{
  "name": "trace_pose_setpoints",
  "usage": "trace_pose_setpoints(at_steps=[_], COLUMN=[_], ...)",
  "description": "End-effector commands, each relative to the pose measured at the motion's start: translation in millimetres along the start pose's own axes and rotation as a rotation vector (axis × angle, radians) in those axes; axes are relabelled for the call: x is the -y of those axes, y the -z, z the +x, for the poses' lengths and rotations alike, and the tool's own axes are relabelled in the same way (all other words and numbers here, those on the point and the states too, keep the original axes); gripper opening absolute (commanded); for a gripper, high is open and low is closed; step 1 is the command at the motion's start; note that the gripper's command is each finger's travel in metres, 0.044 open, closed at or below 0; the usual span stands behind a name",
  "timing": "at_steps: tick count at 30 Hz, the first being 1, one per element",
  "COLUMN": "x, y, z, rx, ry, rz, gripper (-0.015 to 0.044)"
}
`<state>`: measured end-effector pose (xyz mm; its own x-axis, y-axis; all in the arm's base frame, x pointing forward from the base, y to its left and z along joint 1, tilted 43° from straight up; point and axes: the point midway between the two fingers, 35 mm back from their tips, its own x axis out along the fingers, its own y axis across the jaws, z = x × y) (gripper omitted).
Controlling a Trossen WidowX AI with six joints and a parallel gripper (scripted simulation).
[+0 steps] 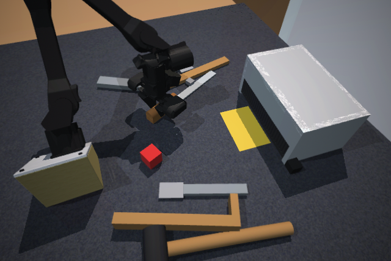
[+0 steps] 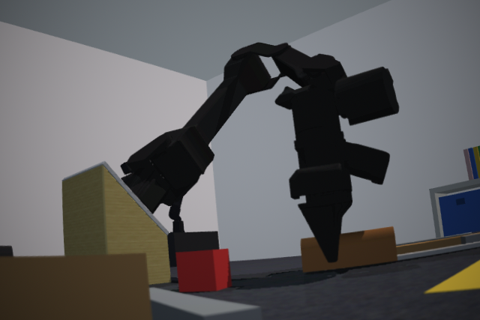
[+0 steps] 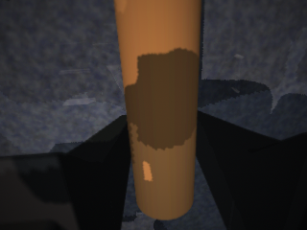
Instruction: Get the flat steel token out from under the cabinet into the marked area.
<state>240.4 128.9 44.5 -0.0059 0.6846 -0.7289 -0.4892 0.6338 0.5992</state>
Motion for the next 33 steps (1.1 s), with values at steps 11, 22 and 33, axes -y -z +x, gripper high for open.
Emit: trace_pose_setpoints(at_steps=[11,22,33], x=[-19,-22,-22], y=[-6,-6,-6], z=[-1,-1,-1], rx=[0.004,0.004,0.004], ry=[-0.001,-0.002,-0.002], rz=[-0.012,0.027,0.114], gripper=[0.0000,0.0000,0.0000])
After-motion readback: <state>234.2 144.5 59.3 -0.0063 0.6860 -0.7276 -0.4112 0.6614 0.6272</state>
